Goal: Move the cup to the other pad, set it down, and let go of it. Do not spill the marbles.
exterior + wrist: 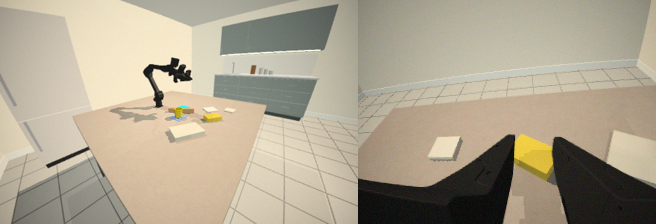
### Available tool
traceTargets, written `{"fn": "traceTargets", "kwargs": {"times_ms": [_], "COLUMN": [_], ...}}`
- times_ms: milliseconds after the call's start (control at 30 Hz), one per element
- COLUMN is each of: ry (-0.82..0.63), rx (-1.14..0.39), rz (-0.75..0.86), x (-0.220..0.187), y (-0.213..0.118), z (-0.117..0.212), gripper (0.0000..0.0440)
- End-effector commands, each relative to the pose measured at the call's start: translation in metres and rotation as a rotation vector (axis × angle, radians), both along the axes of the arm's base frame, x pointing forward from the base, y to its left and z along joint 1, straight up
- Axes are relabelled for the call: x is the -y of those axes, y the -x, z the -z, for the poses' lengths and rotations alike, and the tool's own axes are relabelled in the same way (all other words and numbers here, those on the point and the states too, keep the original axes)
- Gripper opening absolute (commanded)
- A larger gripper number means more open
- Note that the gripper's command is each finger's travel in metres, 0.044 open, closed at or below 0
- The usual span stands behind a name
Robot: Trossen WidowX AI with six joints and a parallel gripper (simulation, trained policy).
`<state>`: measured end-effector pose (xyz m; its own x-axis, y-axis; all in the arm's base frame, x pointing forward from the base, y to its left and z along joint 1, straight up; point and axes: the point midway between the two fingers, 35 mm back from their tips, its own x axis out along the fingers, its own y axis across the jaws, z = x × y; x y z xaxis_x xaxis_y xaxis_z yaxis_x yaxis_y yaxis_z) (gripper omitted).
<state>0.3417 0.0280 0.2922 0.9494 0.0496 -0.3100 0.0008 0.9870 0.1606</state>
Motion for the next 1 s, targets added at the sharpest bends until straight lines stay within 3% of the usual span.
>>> {"fn": "traceTargets", "kwargs": {"times_ms": [0, 967], "ry": [-0.021, -0.077], "rx": [-0.049, -0.519], "rz": [0.002, 0.044], "x": [-0.004, -0.024], "y": [-0.003, -0.01], "z": [0.001, 0.038], "gripper": [0.0107, 0.0127]}}
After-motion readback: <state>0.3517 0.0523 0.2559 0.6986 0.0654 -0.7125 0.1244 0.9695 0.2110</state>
